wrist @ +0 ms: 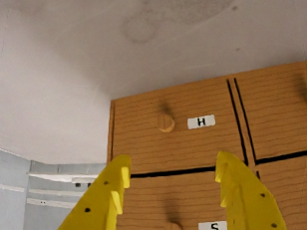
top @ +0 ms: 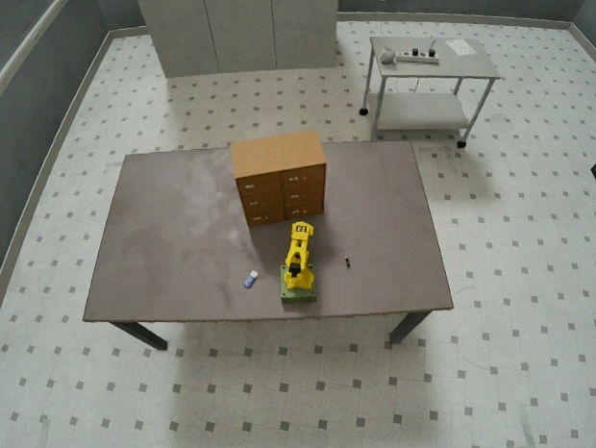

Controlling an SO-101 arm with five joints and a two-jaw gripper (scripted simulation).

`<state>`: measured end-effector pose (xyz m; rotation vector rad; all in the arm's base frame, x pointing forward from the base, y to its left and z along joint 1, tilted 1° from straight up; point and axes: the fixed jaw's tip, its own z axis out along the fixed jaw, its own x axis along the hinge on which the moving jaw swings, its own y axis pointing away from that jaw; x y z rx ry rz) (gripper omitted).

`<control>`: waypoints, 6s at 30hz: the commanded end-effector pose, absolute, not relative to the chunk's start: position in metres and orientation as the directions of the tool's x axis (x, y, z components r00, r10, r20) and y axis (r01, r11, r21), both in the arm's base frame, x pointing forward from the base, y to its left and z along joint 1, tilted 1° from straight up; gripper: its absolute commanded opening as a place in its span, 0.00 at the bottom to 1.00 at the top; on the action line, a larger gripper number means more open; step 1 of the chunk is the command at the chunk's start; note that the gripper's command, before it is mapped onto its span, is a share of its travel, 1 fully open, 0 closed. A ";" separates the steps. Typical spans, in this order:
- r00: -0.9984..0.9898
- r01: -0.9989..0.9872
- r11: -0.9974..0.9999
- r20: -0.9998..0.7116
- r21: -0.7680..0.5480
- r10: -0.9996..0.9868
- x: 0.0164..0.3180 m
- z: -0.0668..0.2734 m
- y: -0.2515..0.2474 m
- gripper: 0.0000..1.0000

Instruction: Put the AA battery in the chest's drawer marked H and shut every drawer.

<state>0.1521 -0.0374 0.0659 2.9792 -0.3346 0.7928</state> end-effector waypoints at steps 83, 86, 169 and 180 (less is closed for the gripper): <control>0.328 -0.708 -0.512 0.416 -0.487 -0.848 0.161 0.089 -0.040 0.21; 0.273 -0.731 -0.447 0.379 -0.516 -0.884 0.161 0.089 -0.040 0.21; -0.784 -0.062 0.963 -0.585 -0.262 -0.210 0.164 0.091 -0.038 0.21; -0.775 0.137 0.984 -0.631 -0.113 0.035 0.165 0.092 -0.039 0.21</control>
